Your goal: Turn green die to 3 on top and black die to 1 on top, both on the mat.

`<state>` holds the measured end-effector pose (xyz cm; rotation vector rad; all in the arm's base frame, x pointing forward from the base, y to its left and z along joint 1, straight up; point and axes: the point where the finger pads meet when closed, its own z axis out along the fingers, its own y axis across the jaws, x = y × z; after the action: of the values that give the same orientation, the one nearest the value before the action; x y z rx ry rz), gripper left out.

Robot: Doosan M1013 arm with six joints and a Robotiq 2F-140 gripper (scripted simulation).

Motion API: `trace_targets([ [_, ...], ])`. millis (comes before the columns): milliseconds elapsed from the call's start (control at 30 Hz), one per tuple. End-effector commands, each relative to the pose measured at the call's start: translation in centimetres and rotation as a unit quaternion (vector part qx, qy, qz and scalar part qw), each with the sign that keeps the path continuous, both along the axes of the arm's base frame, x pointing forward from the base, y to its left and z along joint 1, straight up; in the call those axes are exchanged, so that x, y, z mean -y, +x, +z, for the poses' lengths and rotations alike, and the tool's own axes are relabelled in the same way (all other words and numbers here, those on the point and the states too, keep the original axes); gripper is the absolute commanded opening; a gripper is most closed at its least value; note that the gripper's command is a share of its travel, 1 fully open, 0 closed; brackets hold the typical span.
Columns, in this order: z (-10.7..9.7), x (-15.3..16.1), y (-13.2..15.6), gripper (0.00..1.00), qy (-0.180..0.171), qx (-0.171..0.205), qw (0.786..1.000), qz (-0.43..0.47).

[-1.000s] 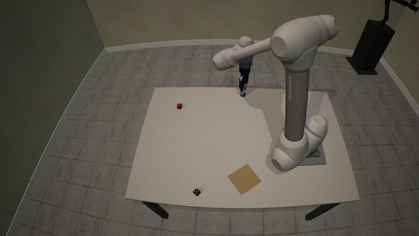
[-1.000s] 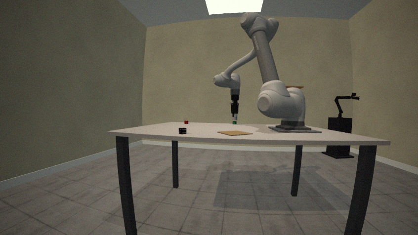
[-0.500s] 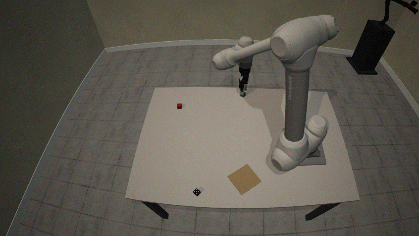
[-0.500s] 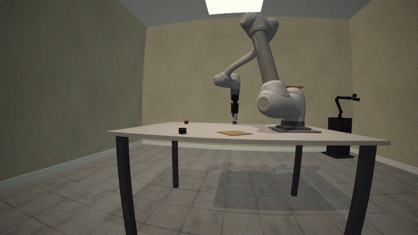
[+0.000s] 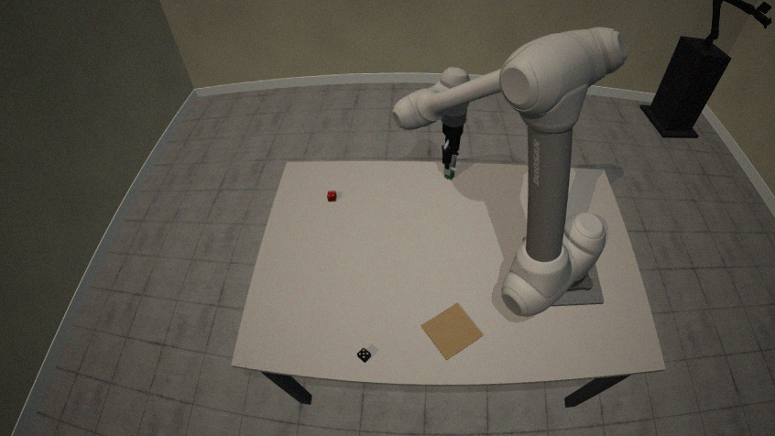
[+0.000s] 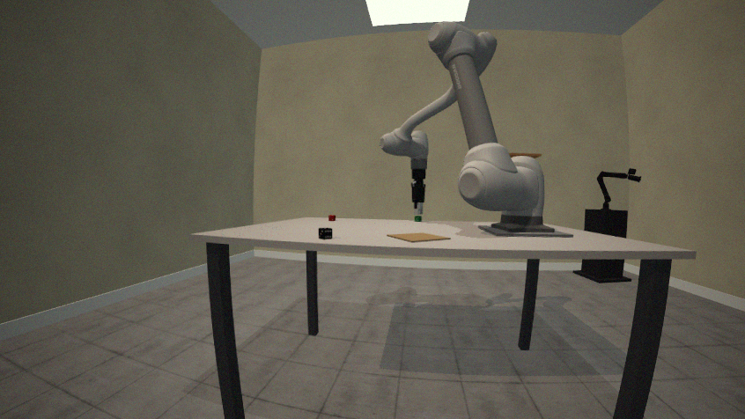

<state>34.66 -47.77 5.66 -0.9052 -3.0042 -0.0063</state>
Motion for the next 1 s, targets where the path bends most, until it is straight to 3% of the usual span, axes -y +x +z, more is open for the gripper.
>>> trace_targets([
  [0,0.0,0.0,0.0,0.35,0.0,0.0,1.0,0.0],
  [433,-0.2,0.0,0.0,0.35,0.0,0.0,1.0,0.0],
  [967,-2.7,0.0,0.0,0.35,0.0,0.0,1.0,0.0],
])
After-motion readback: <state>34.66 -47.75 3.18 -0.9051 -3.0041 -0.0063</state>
